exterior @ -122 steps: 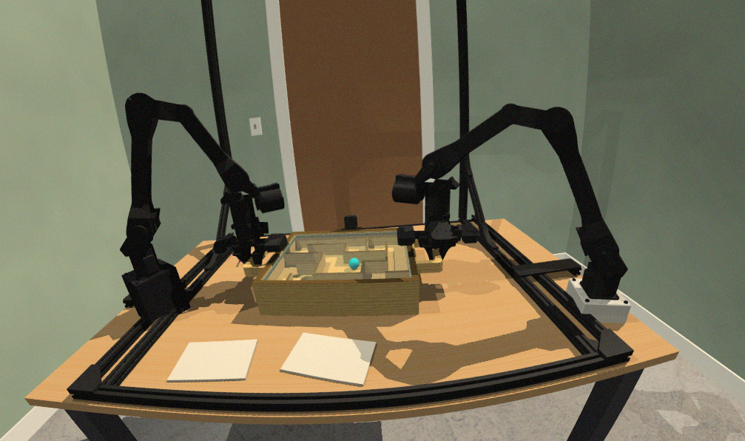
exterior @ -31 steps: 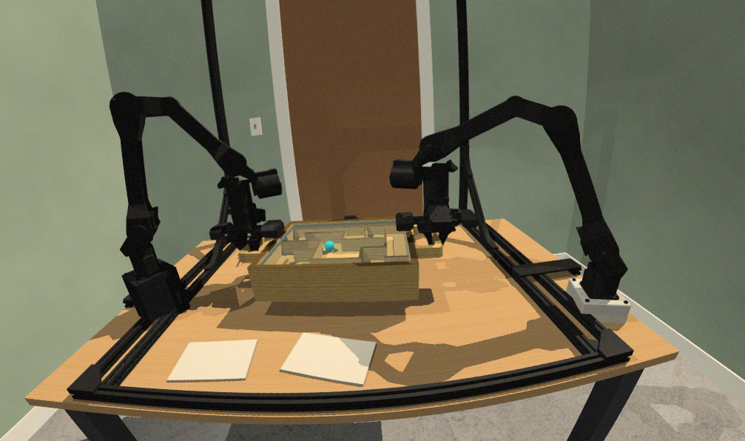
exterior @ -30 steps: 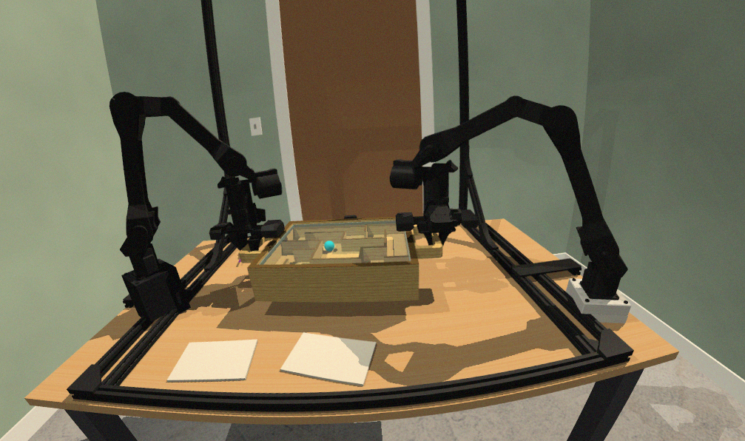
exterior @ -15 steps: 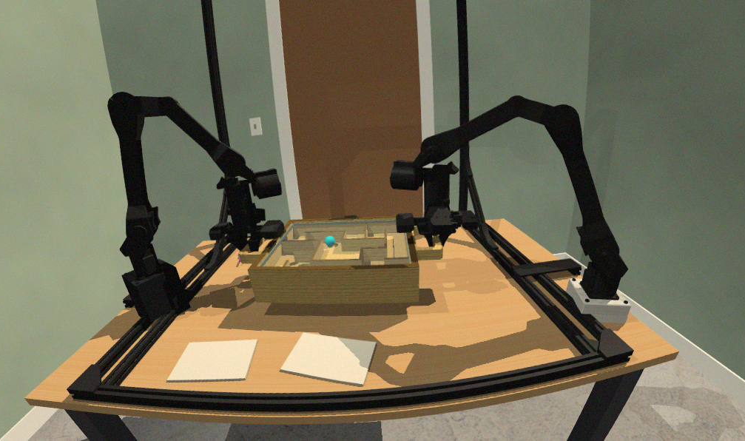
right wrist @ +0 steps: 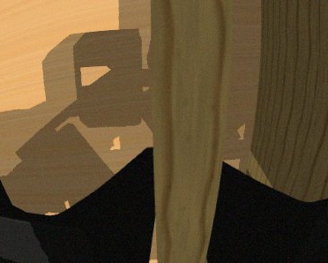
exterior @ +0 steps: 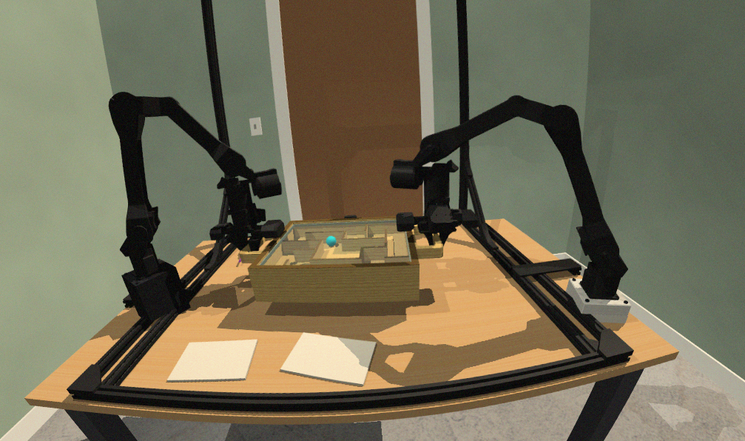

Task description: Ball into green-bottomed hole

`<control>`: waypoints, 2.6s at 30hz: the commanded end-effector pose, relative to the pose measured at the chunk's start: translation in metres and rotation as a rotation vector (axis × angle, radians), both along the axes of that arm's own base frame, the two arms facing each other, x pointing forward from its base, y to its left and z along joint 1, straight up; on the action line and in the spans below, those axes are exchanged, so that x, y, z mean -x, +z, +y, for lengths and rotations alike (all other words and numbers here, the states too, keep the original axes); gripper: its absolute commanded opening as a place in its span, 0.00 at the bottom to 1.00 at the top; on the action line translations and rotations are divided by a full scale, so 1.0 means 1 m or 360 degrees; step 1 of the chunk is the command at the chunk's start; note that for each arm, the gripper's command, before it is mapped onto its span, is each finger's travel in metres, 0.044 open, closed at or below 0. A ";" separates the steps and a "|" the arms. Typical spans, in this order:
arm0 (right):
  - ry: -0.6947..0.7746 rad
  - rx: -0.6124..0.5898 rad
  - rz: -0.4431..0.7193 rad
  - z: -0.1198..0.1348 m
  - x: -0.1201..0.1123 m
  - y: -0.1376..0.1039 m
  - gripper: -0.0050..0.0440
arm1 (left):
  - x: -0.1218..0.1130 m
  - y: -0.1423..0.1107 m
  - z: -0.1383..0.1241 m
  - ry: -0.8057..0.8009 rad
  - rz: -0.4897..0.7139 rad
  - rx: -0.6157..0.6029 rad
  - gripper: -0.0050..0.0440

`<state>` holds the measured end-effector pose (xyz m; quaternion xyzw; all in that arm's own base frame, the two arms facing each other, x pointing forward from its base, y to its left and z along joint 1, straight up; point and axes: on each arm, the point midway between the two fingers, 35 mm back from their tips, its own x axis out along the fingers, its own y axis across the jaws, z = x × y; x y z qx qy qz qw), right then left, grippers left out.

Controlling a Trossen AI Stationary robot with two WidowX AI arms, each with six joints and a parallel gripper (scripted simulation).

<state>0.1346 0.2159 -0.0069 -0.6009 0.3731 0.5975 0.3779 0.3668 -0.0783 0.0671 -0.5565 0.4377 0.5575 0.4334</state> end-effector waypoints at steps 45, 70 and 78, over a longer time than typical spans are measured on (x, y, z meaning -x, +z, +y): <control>0.0001 -0.0003 0.0029 0.000 0.000 0.003 0.14 | 0.000 -0.002 -0.001 0.0001 -0.0022 0.0006 0.14; 0.0002 -0.0033 -0.0031 0.000 0.001 -0.006 0.14 | -0.002 0.007 0.000 0.0001 0.0042 0.0022 0.14; 0.0002 -0.0014 -0.0007 0.000 0.001 -0.002 0.14 | -0.001 0.003 -0.001 0.0001 0.0015 0.0009 0.14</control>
